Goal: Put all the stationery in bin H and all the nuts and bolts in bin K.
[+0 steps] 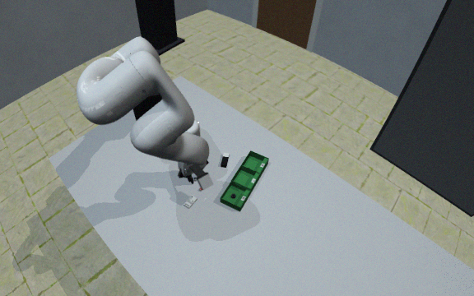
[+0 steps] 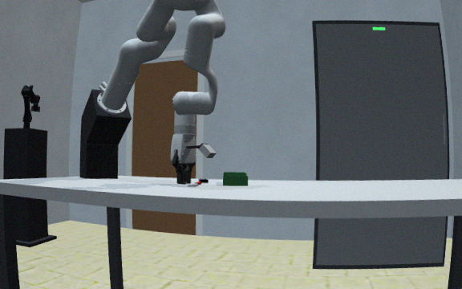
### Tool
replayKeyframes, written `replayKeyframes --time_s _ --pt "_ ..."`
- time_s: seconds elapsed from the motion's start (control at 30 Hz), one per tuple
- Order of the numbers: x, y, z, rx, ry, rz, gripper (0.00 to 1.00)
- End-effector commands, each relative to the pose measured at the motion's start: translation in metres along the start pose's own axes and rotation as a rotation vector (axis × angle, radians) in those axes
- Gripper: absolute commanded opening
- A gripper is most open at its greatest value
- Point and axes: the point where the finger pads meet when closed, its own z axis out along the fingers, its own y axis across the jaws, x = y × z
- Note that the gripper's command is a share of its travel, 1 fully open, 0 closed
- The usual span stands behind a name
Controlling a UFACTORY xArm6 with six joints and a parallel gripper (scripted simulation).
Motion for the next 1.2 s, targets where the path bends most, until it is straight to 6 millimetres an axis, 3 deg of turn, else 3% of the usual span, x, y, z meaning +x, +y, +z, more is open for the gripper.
replayKeyframes --time_s 0.0,1.03,1.17 --pt "0.000 0.000 0.000 0.001 0.000 0.000 0.00" --pt "0.000 0.000 0.000 0.001 0.000 0.000 0.00" --pt "0.000 0.000 -0.014 0.001 0.000 0.000 0.00"
